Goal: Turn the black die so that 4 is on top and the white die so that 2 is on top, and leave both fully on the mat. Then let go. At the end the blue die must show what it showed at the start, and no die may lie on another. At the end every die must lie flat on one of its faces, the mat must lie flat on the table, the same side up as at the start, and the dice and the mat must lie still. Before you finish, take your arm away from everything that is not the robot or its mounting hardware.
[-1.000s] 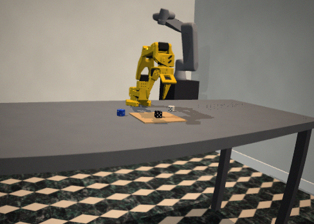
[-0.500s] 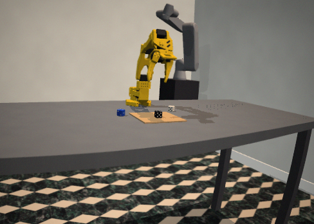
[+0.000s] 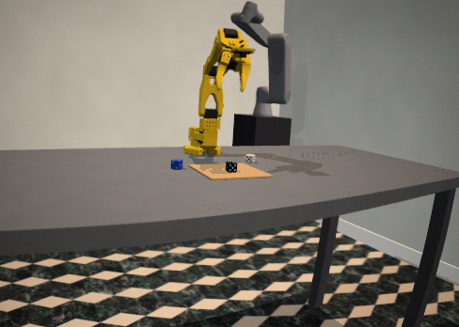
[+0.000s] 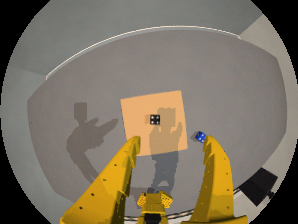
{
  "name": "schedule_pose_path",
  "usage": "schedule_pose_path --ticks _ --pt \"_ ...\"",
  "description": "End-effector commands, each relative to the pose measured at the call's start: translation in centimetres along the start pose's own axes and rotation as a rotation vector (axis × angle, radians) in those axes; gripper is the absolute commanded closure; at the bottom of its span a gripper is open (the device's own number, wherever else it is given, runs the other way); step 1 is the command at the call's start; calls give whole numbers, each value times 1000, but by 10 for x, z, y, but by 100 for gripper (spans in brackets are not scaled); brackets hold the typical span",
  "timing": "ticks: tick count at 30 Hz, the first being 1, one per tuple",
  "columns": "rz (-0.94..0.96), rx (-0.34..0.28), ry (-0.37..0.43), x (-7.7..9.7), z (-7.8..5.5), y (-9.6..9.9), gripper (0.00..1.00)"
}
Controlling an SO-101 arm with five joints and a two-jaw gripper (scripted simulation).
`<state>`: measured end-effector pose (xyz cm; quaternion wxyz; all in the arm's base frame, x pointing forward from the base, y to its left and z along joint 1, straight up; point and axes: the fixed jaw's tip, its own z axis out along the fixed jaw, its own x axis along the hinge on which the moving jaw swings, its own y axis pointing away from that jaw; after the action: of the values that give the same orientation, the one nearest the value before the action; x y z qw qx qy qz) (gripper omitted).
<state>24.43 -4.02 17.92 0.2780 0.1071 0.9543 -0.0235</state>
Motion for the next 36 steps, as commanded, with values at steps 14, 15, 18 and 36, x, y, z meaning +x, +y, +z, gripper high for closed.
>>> schedule_pose_path --ticks 14,15,18,36 --pt "-13 1 -71 -6 -15 -1 72" --pt "-17 1 -70 -6 -15 -1 72" --pt "-29 0 -69 -6 -15 -1 72" --pt "-225 -10 -54 2 -16 5 72"
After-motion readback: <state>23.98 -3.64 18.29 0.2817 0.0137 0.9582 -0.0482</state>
